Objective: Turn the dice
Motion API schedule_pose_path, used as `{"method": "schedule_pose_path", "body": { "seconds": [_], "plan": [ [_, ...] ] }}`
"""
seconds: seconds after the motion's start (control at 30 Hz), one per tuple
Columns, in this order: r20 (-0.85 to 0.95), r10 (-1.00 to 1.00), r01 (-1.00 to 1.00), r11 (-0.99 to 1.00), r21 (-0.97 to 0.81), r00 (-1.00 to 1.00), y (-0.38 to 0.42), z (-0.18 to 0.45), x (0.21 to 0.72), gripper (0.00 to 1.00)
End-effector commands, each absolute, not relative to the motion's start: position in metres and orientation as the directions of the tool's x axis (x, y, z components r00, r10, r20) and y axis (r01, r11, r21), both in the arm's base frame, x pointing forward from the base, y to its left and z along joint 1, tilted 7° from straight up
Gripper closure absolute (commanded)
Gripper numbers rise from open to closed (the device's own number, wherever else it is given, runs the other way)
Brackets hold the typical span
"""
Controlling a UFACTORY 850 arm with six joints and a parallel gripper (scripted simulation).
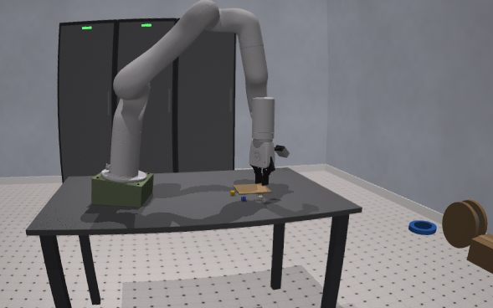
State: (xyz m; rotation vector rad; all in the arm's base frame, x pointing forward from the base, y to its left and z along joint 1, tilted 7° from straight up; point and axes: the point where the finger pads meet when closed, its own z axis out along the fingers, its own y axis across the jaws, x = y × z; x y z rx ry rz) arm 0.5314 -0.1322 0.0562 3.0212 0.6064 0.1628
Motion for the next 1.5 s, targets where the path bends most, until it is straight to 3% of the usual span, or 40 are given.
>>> {"method": "schedule_pose_path", "body": {
  "seconds": [0.0, 1.47],
  "plan": [
    [0.094, 0.388, 0.381, -0.921, 0.076, 0.917, -0.133, 0.050, 0.533, 0.69],
    [0.094, 0.388, 0.381, -0.921, 0.076, 0.917, -0.135, 0.016, 0.537, 0.69]
  ]
}}
